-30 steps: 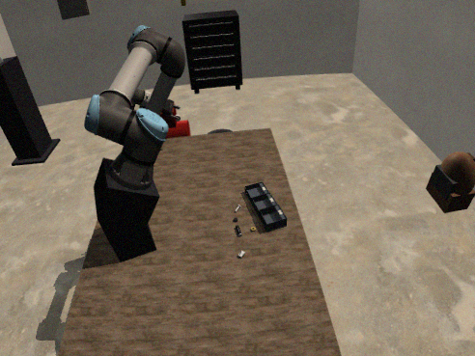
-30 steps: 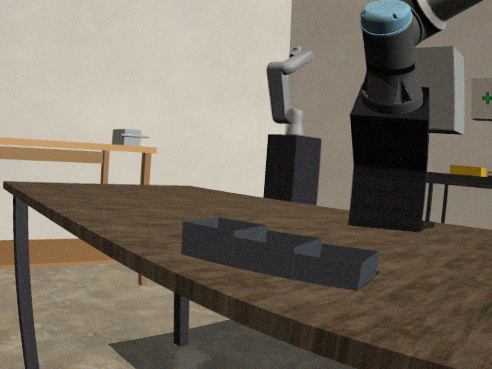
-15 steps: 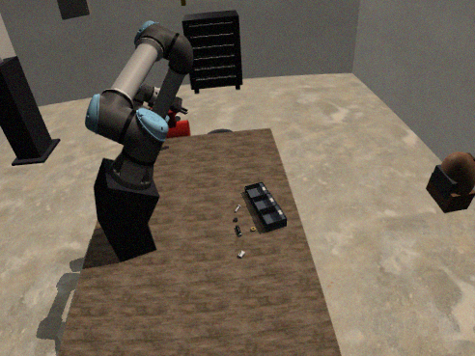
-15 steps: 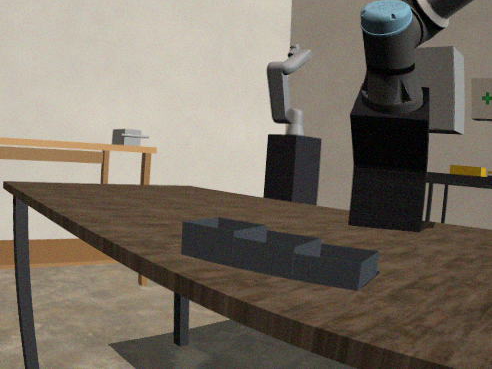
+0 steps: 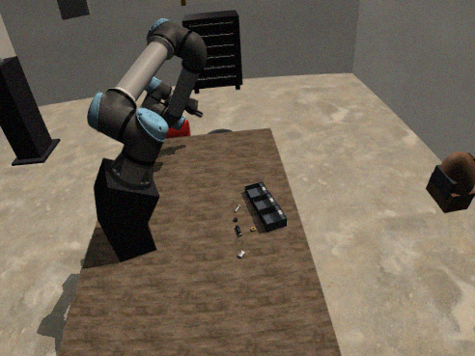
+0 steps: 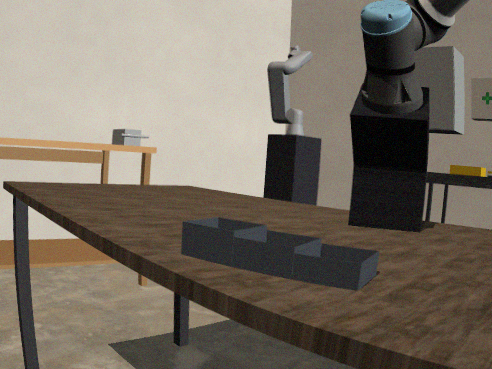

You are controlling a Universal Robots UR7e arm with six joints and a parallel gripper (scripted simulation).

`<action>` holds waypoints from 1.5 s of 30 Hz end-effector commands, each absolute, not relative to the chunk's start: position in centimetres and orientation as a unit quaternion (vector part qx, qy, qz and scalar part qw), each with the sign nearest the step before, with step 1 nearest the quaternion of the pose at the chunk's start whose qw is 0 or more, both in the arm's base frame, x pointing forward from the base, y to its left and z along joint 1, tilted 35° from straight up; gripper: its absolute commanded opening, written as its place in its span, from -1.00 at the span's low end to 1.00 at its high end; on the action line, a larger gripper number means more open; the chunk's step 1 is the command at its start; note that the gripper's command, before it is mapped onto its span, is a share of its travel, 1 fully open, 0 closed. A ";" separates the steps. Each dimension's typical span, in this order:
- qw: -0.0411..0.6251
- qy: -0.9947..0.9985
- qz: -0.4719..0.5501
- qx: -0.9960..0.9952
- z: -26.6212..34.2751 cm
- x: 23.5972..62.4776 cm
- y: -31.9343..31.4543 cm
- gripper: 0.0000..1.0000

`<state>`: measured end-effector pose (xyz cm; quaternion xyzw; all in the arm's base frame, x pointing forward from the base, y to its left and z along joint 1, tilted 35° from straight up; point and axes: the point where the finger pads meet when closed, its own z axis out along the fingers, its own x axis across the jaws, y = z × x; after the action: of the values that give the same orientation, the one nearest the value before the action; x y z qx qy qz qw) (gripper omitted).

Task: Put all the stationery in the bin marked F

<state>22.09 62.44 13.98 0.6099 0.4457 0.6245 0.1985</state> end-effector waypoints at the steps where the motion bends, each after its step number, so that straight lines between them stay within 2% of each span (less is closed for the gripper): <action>1: 0.203 0.450 0.621 0.609 14.5 23.9 62.1 -0.39; 3: 0.203 0.450 0.621 0.609 14.5 23.9 62.1 -0.39; 5: 0.235 0.474 0.594 0.606 14.8 25.5 61.6 -0.39; 9: 0.235 0.474 0.594 0.606 15.5 28.4 60.6 -0.39; 11: 0.235 0.474 0.594 0.606 15.5 28.4 60.6 -0.39; 13: 0.264 0.498 0.564 0.603 15.8 29.9 59.9 -0.39; 17: 0.264 0.498 0.565 0.603 16.3 32.7 58.5 -0.39; 20: 0.264 0.498 0.565 0.603 16.3 32.7 58.5 -0.39; 22: 0.288 0.521 0.533 0.601 16.5 34.0 57.6 -0.39; 33: 0.308 0.543 0.500 0.600 17.5 39.8 53.3 -0.39; 37: 0.308 0.543 0.500 0.600 17.6 40.2 53.0 -0.39; 39: 0.324 0.564 0.466 0.599 17.7 41.3 51.8 -0.39; 45: 0.324 0.564 0.466 0.599 18.0 43.4 49.7 -0.39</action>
<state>42.57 50.47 17.85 0.5997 0.5612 0.4696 0.3237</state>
